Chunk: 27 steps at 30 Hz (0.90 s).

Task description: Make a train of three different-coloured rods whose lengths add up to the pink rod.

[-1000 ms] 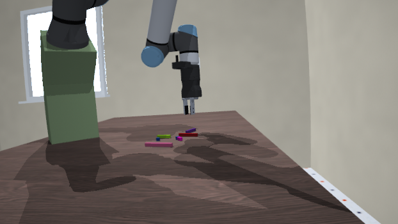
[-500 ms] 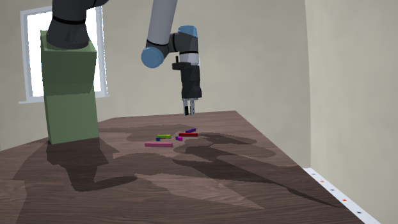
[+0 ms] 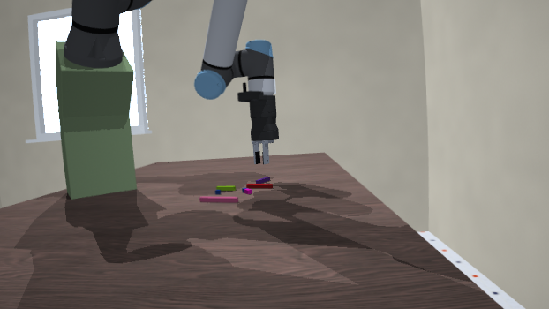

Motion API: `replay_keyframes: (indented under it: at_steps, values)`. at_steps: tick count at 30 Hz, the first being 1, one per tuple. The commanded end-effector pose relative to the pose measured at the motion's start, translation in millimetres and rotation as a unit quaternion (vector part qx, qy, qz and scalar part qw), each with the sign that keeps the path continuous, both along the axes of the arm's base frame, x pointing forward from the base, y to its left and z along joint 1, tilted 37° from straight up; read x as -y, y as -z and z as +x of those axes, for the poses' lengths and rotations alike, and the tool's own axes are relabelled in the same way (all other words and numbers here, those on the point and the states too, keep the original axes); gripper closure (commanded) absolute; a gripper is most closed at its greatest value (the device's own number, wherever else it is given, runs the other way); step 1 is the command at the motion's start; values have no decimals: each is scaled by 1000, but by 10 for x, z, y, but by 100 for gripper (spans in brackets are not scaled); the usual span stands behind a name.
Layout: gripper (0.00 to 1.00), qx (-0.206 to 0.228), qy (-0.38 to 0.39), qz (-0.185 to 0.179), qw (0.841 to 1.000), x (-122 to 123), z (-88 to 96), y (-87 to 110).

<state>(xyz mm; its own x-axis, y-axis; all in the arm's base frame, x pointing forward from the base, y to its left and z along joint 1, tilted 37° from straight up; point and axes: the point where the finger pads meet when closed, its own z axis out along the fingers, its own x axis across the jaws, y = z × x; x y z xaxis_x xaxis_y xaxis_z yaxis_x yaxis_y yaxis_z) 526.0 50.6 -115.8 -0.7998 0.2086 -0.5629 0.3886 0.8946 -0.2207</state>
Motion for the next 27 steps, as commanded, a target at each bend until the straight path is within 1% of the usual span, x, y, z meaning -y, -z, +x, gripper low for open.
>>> replay_keyframes:
  at_steps: [1,18,27]
  values:
    - [46,0,0,0,1000,23,32,50]
    - [46,0,0,0,1000,107,132,221]
    - [46,0,0,0,1000,127,156,262]
